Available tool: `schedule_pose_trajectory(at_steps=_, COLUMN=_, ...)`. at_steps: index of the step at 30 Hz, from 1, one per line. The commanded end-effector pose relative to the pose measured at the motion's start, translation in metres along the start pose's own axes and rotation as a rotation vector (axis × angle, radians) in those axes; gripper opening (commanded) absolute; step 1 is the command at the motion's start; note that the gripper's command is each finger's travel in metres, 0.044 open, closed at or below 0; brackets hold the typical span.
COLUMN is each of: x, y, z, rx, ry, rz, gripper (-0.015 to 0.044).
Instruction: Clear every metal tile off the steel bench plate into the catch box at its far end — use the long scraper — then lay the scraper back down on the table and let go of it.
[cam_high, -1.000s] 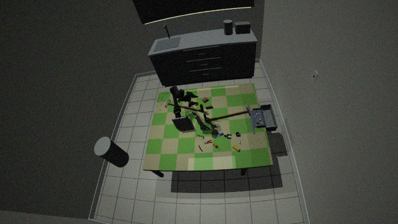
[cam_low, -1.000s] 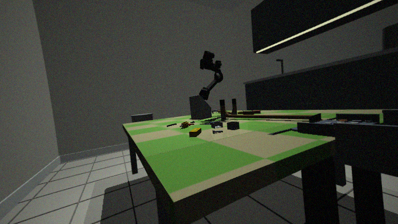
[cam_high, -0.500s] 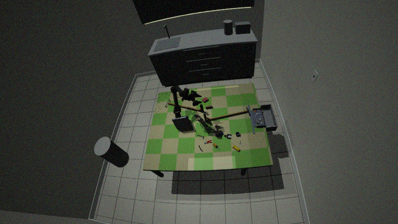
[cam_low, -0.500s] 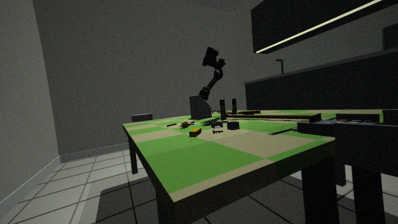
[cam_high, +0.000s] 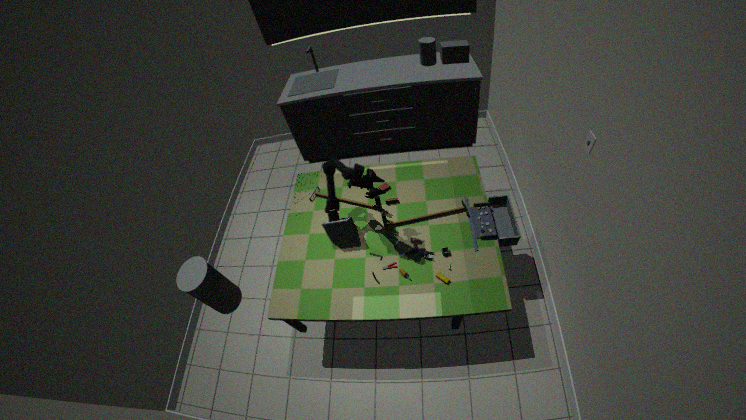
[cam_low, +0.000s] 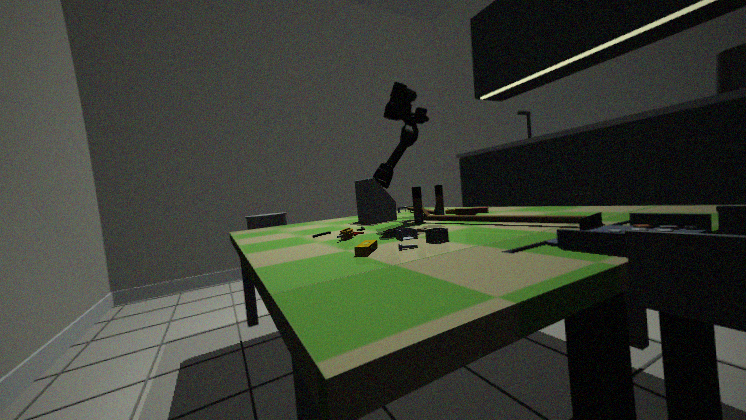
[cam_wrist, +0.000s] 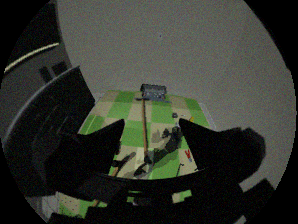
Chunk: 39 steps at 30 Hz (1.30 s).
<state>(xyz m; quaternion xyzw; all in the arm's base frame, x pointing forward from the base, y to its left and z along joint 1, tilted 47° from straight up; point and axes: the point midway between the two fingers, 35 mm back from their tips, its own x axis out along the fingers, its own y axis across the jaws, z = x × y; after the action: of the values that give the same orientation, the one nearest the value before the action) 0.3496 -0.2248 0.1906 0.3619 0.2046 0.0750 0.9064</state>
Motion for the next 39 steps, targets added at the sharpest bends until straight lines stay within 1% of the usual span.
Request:
schedule_pose_trajectory(at_steps=1, x=0.012, y=-0.004, z=0.000, rx=0.005, ry=0.031, rz=0.002, gripper=0.0440)
schedule_pose_trajectory(at_steps=20, x=0.071, y=-0.005, z=0.001, rx=-0.006, ry=0.177, rz=0.035, gripper=0.0440)
schedule_pose_trajectory(at_steps=39, x=0.132, y=-0.001, z=-0.013, rx=-0.028, ry=0.330, rz=0.067, gripper=0.0440)
